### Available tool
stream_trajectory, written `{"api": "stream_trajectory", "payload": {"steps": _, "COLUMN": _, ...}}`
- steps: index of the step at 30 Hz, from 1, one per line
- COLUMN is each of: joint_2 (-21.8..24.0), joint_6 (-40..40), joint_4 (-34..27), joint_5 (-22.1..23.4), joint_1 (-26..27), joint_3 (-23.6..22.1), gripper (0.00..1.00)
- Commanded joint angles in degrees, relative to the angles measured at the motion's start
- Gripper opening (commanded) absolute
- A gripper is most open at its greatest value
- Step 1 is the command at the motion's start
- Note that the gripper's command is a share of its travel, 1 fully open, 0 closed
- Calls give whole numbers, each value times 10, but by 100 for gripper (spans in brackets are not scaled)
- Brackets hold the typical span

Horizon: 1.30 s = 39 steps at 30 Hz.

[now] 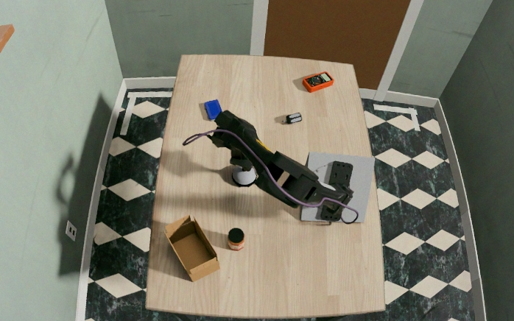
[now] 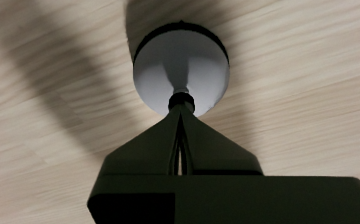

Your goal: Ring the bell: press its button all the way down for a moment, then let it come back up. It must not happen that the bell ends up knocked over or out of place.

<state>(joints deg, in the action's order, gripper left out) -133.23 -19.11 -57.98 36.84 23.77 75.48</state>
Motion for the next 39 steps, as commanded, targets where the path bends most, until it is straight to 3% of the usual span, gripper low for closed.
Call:
{"api": "stream_trajectory", "payload": {"steps": 1, "joint_2": -4, "joint_6": 6, "joint_4": 14, "joint_5": 7, "joint_1": 7, "joint_3": -2, "gripper": 0}}
{"api": "stream_trajectory", "payload": {"steps": 39, "joint_2": -9, "joint_6": 11, "joint_4": 24, "joint_5": 9, "joint_1": -2, "joint_3": -12, "gripper": 0}}
